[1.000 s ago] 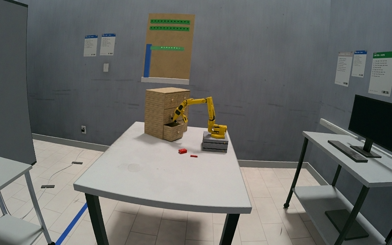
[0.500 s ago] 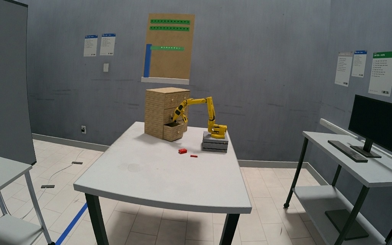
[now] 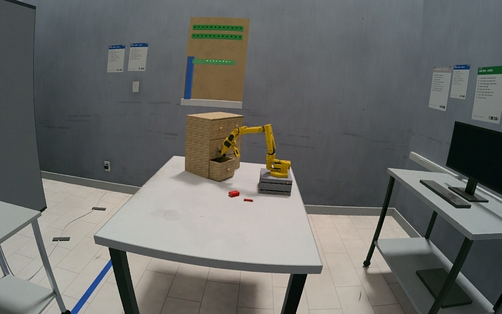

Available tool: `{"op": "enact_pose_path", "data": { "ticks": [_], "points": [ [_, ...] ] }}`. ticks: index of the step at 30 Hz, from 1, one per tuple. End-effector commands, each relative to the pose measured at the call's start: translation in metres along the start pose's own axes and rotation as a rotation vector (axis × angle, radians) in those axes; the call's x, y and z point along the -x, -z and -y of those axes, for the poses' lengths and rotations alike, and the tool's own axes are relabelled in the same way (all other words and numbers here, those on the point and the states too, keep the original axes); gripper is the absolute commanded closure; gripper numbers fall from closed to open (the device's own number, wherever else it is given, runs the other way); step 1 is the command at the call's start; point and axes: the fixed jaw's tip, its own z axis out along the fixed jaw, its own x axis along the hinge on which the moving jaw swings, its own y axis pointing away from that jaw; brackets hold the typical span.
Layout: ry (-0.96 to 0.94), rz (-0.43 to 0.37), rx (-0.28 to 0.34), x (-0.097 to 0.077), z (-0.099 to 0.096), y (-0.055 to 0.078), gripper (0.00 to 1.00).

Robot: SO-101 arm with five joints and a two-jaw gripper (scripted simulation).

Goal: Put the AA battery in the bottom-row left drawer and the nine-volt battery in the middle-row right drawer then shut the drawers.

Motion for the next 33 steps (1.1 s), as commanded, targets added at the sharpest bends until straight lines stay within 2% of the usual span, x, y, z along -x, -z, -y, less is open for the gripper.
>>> {"op": "enact_pose_path", "data": {
  "ticks": [1, 13, 19, 30, 33],
  "points": [
    [0.009, -0.01, 0.0, -0.004, 0.0, 0.001, 1.0],
    [0.009, -0.01, 0.0, -0.004, 0.0, 0.001, 1.0],
    [0.009, -0.01, 0.0, 0.005, 0.0, -0.015, 1.0],
    [0.009, -0.01, 0.0, 0.005, 0.0, -0.015, 1.0],
    [0.009, -0.01, 0.0, 0.01, 0.0, -0.022, 1.0]
  ]
}}
